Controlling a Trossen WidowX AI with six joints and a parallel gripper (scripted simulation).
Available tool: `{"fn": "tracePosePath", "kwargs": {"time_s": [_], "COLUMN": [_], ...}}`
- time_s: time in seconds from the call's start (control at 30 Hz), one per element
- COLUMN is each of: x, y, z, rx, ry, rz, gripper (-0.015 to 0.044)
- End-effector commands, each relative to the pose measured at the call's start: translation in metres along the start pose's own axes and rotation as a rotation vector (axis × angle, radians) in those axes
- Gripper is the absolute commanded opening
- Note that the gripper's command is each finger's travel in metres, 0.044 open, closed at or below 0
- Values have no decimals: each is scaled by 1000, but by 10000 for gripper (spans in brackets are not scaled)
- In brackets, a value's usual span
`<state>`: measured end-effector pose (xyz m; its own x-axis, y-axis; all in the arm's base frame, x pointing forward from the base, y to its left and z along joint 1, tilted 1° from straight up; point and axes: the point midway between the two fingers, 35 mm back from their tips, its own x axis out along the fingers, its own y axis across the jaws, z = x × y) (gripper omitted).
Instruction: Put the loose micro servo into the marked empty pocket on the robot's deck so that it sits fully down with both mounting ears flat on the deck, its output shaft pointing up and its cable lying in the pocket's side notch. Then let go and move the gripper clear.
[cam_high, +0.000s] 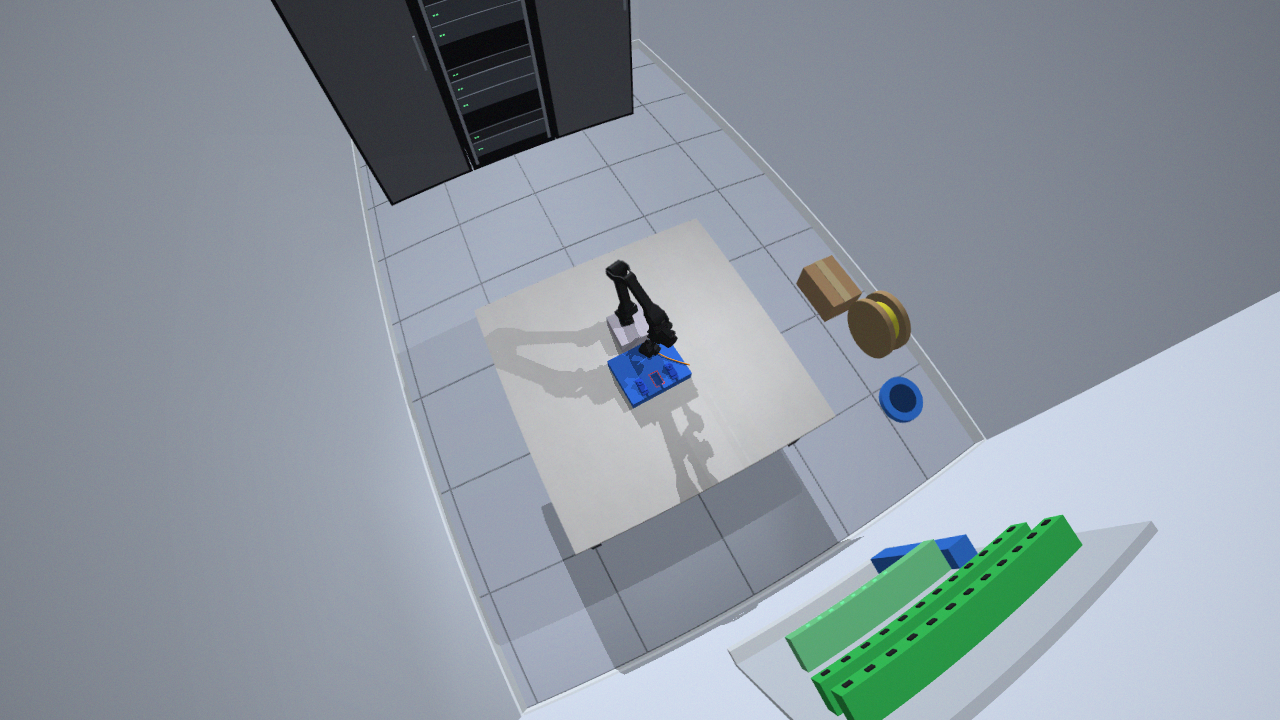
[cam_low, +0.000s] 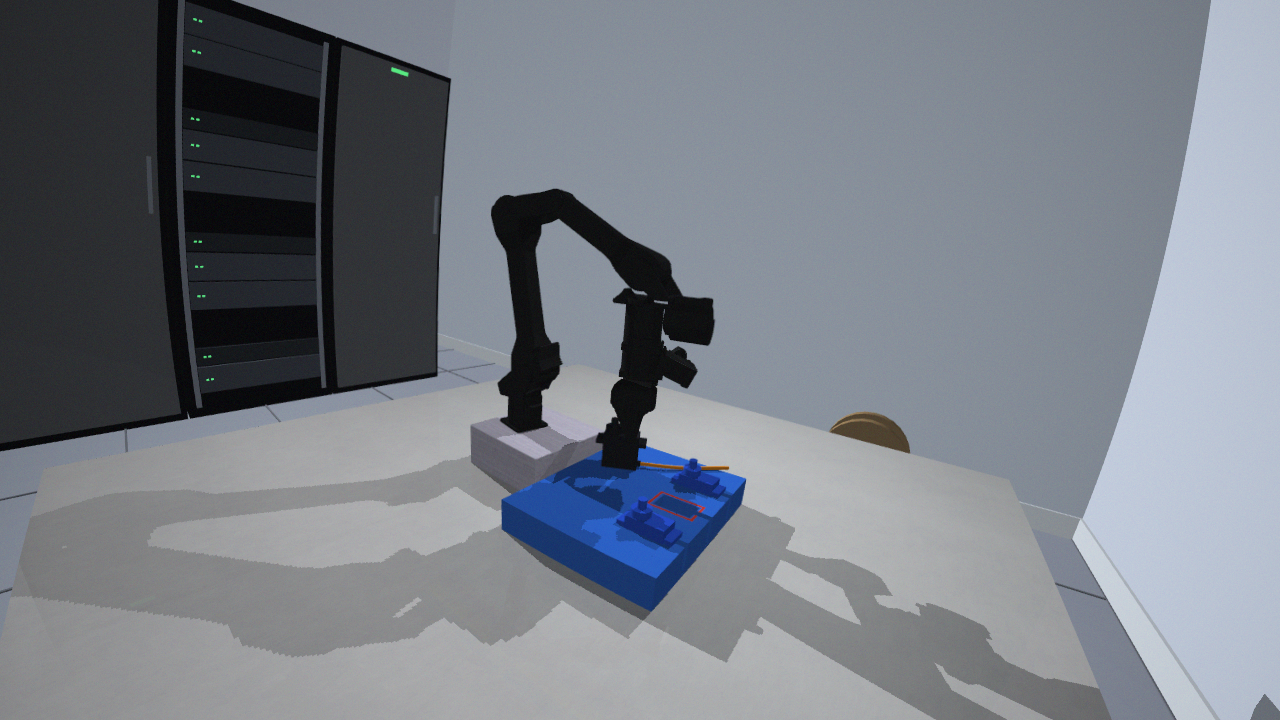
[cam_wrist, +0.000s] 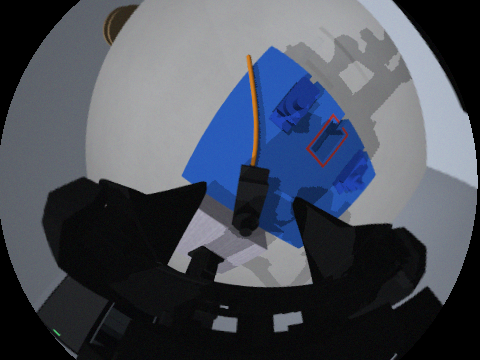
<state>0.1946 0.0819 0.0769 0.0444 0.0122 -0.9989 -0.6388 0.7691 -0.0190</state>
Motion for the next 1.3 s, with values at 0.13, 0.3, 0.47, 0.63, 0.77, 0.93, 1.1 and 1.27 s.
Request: {"fn": "tracePosePath", "kwargs": {"time_s": [0.13, 0.3, 0.47, 0.63, 0.77, 0.93, 1.1, 1.27], "x": [13, 13, 13, 13, 12, -3, -17, -17], "y": [0, 0, 0, 0, 0, 0, 2, 3], "z": [-2, -2, -2, -2, -2, -3, -9, -9], "rx": [-4, -4, -4, -4, -4, -4, -4, -4], "ry": [10, 10, 10, 10, 10, 10, 10, 10], "rz": [-3, -3, -3, -3, -3, -3, -3, -3], "gripper": [440, 309, 177, 105, 59, 0, 0, 0]}}
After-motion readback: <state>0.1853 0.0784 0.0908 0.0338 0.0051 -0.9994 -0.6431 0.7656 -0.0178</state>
